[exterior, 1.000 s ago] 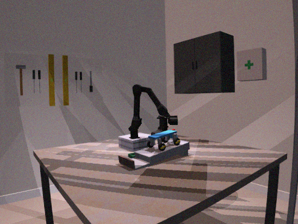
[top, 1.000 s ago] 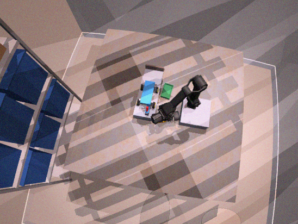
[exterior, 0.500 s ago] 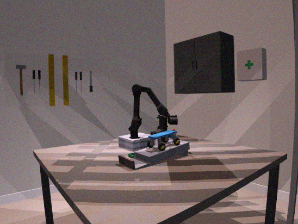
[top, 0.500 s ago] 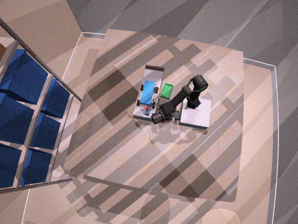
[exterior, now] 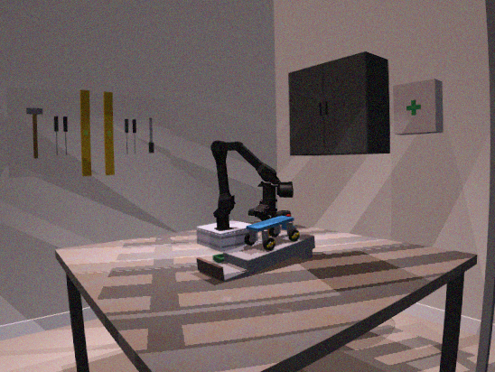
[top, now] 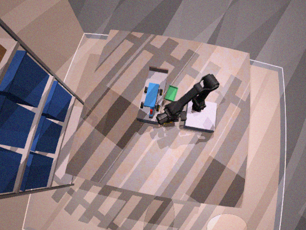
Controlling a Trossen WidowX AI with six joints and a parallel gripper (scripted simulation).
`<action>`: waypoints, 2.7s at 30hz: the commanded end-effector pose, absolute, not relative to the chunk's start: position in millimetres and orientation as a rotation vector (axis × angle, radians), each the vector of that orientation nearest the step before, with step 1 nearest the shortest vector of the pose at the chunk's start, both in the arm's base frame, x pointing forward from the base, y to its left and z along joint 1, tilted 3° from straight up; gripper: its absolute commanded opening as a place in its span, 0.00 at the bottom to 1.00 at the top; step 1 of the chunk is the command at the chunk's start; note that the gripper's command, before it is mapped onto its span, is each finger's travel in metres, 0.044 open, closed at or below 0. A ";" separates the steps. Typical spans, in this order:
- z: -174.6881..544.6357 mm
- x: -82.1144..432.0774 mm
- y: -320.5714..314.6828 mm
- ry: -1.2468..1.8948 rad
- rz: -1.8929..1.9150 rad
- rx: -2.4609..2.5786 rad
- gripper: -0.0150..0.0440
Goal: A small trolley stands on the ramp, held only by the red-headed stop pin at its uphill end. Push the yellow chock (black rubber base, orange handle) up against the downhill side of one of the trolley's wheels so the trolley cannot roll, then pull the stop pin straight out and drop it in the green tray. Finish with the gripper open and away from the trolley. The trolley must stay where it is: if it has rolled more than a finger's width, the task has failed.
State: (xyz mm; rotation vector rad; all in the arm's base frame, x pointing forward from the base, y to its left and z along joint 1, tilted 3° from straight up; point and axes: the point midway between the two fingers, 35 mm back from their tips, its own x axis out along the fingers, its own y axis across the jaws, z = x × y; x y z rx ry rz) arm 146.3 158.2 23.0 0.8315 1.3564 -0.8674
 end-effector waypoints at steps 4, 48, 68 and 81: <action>47.9 146.4 160.0 1.361 -0.854 0.841 0.25; 124.5 148.3 170.2 1.432 -0.667 0.648 0.25; 124.6 148.2 170.2 1.534 -0.150 0.116 0.25; 124.6 148.1 170.2 1.538 0.096 -0.136 0.25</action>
